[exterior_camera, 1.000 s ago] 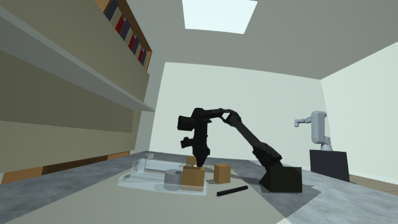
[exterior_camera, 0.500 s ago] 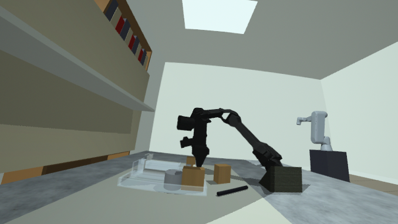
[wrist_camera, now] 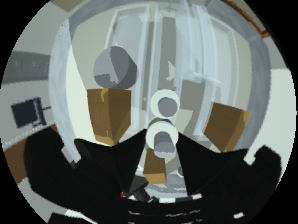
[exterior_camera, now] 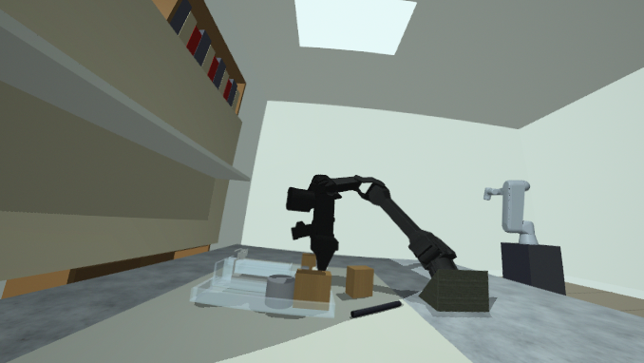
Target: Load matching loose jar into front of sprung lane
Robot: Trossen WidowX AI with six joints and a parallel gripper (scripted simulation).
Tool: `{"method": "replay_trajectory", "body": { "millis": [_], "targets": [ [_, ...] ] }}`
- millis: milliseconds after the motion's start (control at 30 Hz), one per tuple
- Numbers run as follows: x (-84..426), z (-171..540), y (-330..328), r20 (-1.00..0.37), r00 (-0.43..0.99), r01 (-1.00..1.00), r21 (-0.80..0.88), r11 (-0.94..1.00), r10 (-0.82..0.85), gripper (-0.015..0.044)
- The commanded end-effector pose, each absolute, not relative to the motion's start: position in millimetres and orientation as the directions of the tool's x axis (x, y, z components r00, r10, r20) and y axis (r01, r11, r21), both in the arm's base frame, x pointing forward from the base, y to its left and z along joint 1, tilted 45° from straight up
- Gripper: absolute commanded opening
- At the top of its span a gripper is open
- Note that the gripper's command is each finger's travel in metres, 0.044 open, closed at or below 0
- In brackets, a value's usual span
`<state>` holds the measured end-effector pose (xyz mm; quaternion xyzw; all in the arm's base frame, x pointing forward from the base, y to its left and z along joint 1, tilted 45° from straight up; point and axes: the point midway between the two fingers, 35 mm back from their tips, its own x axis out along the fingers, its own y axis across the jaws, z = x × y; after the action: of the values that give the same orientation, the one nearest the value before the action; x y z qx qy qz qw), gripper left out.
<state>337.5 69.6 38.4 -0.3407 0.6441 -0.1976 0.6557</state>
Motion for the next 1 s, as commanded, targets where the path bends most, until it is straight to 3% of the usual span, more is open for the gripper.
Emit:
{"method": "replay_trajectory", "body": {
  "millis": [0,967],
  "targets": [
    [344.4,40.5,70.5,-0.706,0.117,-0.165,-0.708,0.687,-0.699,0.0000],
    [347.2,37.3,68.0,-0.706,0.117,-0.165,-0.708,0.687,-0.699,0.0000]
  ]
}}
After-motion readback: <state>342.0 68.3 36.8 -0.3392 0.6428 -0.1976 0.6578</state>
